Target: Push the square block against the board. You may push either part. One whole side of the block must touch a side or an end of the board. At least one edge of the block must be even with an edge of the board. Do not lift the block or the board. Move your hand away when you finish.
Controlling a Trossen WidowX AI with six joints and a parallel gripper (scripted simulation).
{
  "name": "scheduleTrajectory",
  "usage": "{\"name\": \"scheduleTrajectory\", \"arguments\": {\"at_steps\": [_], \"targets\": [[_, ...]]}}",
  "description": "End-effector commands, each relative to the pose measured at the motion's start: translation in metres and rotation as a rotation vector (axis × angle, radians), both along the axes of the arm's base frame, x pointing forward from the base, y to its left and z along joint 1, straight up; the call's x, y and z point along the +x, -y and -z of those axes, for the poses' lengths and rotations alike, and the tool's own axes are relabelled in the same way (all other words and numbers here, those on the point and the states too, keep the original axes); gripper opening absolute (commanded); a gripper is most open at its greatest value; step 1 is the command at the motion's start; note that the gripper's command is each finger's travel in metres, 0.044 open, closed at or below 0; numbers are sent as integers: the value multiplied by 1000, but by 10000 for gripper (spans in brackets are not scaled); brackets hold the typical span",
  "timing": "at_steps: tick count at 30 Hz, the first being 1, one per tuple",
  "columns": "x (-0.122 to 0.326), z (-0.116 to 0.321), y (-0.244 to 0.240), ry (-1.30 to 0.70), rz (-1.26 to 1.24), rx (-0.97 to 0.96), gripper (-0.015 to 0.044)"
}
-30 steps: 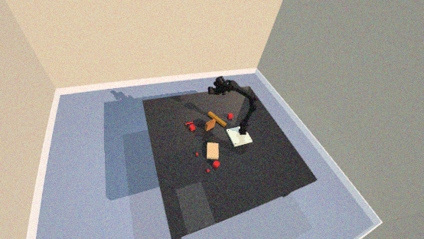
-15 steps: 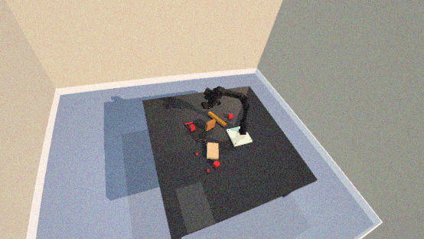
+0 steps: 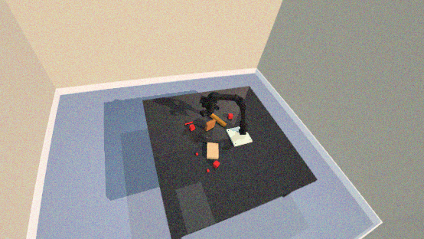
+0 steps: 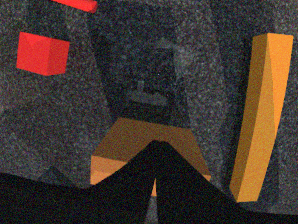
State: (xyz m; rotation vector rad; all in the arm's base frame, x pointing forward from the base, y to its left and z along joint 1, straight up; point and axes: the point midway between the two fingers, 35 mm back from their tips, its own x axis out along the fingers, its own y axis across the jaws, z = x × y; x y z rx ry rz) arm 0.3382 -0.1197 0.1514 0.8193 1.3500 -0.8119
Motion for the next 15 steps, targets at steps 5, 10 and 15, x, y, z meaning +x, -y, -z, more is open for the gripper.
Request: {"name": "scheduleTrajectory", "arguments": {"at_steps": [5,10,15], "targets": [[0,45,-3,-19,2,14,0],[0,45,-4,-19,2,14,0],[-2,45,-7,-19,1,14,0]]}}
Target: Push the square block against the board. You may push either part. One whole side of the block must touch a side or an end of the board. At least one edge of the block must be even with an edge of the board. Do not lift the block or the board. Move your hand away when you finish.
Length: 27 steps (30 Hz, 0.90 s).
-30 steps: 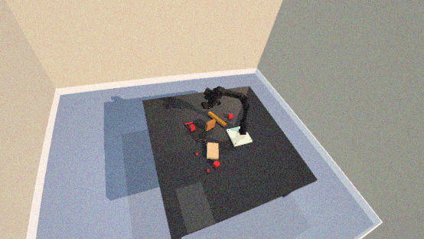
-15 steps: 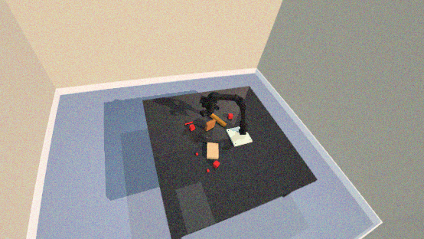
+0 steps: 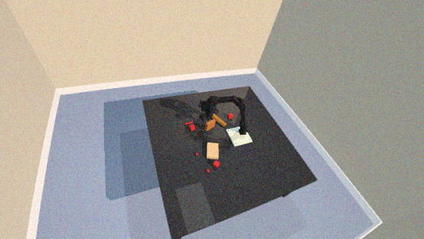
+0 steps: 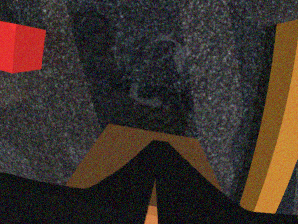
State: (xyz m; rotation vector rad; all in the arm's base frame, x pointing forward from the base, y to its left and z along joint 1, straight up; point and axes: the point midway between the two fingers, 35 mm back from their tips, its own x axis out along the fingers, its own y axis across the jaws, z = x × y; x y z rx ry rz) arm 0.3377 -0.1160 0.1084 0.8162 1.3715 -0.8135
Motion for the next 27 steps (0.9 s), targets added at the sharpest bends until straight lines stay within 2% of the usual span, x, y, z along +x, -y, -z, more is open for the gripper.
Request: {"name": "scheduleTrajectory", "arguments": {"at_steps": [1,27], "targets": [[-2,2,-4,-1,6,7,0],[-11,2,-24,-1,6,9,0]]}}
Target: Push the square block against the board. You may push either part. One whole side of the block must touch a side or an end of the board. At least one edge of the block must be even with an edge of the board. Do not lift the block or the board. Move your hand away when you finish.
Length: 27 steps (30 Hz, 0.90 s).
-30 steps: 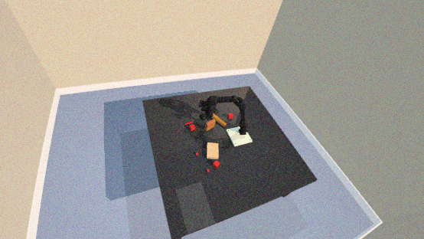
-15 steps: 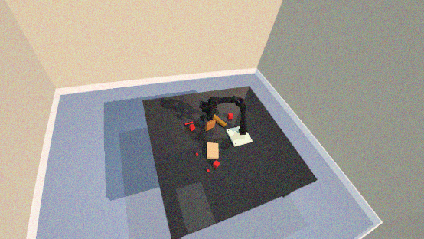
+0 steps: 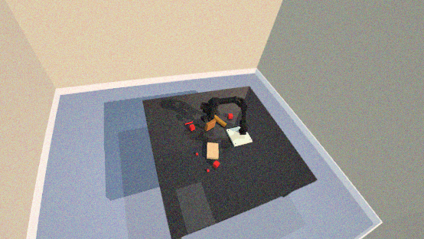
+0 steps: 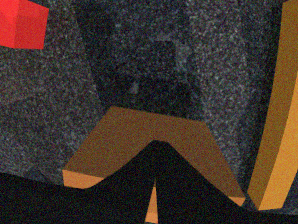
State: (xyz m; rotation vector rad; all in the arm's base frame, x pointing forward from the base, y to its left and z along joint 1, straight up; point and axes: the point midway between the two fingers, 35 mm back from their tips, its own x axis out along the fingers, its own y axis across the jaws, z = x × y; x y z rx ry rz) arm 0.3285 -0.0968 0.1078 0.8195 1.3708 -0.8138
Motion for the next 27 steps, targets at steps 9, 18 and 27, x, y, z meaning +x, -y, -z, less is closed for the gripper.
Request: {"name": "scheduleTrajectory", "arguments": {"at_steps": [9,18,27], "targets": [[-5,2,-11,-3,3,7,0],[-9,2,-18,-3,3,8,0],[-13,2,-24,-3,3,9,0]]}}
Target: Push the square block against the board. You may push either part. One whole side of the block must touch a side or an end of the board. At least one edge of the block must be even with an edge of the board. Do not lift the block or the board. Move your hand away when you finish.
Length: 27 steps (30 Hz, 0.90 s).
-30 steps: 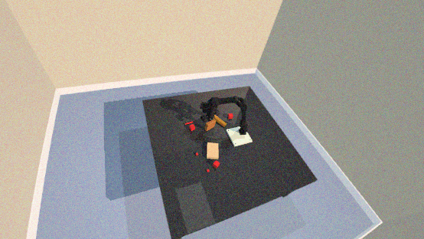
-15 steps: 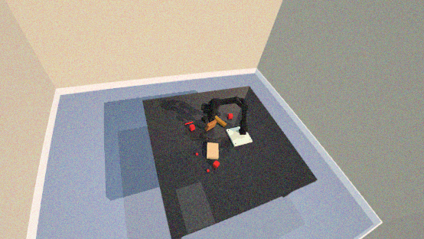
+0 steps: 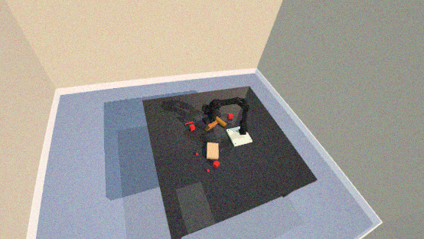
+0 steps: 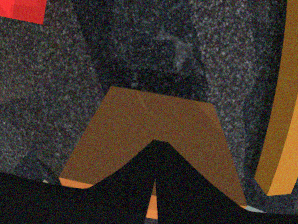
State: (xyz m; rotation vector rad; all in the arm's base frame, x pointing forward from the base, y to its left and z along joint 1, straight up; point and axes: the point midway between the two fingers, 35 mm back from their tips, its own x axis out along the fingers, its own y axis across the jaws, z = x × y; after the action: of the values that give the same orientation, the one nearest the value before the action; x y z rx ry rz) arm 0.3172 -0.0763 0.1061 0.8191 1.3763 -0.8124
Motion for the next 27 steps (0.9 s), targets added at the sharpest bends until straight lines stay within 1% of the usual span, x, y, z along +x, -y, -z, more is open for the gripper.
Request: {"name": "scheduleTrajectory", "arguments": {"at_steps": [1,11,27], "targets": [[-2,1,-5,1,5,6,0],[-4,1,-8,0,5,6,0],[8,0,13,1,5,4,0]]}}
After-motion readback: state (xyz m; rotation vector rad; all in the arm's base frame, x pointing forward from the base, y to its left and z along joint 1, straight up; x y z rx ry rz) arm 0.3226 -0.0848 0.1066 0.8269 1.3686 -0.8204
